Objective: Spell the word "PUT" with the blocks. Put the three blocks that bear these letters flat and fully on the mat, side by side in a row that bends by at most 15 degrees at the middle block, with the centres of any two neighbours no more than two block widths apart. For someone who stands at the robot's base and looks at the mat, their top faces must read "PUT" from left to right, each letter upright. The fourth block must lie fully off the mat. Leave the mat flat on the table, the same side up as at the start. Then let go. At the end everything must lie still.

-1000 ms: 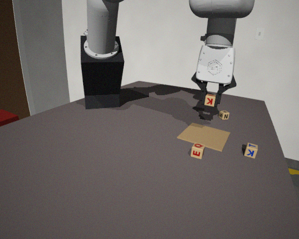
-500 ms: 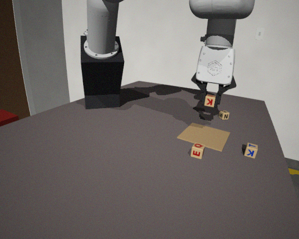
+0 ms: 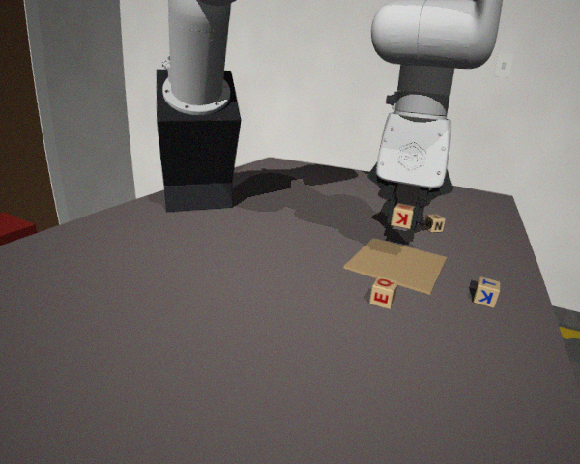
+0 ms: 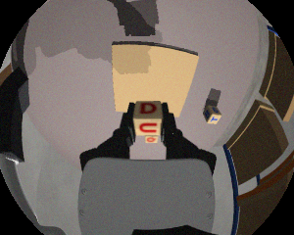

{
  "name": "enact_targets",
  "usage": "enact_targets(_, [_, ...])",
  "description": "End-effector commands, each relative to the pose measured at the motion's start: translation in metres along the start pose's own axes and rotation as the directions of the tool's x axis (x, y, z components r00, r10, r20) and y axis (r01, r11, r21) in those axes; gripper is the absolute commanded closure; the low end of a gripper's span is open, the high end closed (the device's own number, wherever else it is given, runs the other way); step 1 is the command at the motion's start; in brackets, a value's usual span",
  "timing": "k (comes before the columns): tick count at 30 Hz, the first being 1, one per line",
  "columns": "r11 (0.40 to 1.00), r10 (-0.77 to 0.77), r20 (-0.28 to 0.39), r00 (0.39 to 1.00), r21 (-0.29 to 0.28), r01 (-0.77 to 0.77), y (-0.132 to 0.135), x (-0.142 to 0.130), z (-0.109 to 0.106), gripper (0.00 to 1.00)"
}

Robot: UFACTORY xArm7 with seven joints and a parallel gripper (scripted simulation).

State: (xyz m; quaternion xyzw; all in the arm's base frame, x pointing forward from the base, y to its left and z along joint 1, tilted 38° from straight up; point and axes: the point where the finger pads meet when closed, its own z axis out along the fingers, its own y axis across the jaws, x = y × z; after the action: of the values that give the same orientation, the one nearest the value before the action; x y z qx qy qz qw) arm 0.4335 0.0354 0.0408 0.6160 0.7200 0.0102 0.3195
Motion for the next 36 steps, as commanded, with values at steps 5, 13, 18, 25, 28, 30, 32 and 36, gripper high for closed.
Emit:
enact_targets(5, [1.0,0.001,-0.004,1.0,-0.009,-0.001,0.003,0.002,0.038,0.73])
enact_targets(13, [1.0,0.001,-0.004,1.0,-0.009,-0.001,0.003,0.002,0.059,0.73])
enact_targets(18, [1.0,0.001,-0.004,1.0,-0.009,-0.001,0.003,0.002,0.061,0.73])
enact_targets(25, [1.0,0.001,-0.004,1.0,-0.009,-0.001,0.003,0.002,0.061,0.73])
enact_targets(28, [1.0,0.001,-0.004,1.0,-0.009,-0.001,0.003,0.002,0.061,0.73])
enact_targets(30, [1.0,0.001,-0.004,1.0,-0.009,-0.001,0.003,0.002,0.061,0.73])
enact_targets(32, [1.0,0.001,-0.004,1.0,-0.009,-0.001,0.003,0.002,0.061,0.73])
enact_targets(36, [1.0,0.001,-0.004,1.0,-0.009,-0.001,0.003,0.002,0.061,0.73])
